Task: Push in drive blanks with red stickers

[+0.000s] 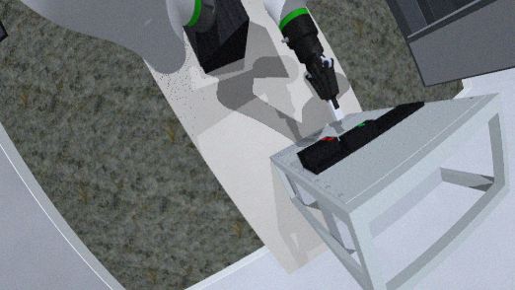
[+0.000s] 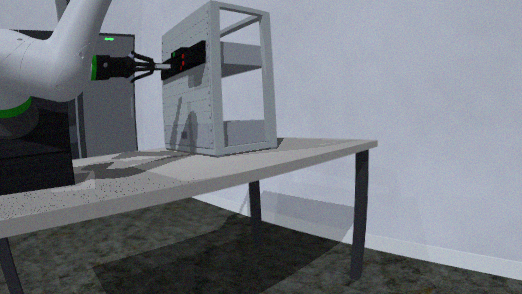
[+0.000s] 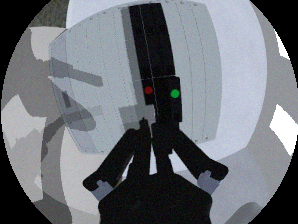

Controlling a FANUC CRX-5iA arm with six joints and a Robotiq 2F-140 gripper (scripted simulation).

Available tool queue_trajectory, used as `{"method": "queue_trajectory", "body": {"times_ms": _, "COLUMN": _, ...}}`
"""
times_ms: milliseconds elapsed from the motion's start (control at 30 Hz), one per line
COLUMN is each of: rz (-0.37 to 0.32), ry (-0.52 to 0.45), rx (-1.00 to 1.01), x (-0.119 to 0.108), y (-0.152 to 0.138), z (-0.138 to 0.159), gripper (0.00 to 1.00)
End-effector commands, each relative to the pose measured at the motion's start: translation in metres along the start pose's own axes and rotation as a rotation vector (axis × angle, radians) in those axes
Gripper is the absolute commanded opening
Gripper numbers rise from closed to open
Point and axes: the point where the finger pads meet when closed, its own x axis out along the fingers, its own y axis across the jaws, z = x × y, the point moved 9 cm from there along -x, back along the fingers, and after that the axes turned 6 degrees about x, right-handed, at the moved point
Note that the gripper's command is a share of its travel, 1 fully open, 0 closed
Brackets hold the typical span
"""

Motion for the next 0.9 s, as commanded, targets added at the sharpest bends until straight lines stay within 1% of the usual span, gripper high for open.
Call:
{"method": "queue_trajectory", "body": {"times_ms": 0, "rz": 0.0, "ry": 0.0, "rx": 0.001, "x": -0.013, "y": 0.0, "z": 0.0, "gripper": 0.0}}
{"method": "queue_trajectory", "body": {"times_ms": 100, "rz": 0.0, "ry": 0.0, "rx": 0.001, "x": -0.017, "y": 0.0, "z": 0.0, "gripper": 0.0}}
{"method": "queue_trajectory", "body": {"times_ms": 367, "rz": 0.0, "ry": 0.0, "rx": 0.001, "x": -0.017, "y": 0.0, "z": 0.002, "gripper": 0.0}}
{"method": "queue_trajectory", "body": {"times_ms": 467, "rz": 0.0, "ry": 0.0, "rx": 0.001, "x": -0.017, "y": 0.001, "z": 0.008, "gripper": 0.0}}
{"method": "queue_trajectory", "body": {"times_ms": 600, "rz": 0.0, "ry": 0.0, "rx": 0.001, "x": -0.017, "y": 0.003, "z": 0.025, "gripper": 0.0}}
{"method": "queue_trajectory", "body": {"times_ms": 867, "rz": 0.0, "ry": 0.0, "rx": 0.001, "x": -0.018, "y": 0.008, "z": 0.073, "gripper": 0.0}}
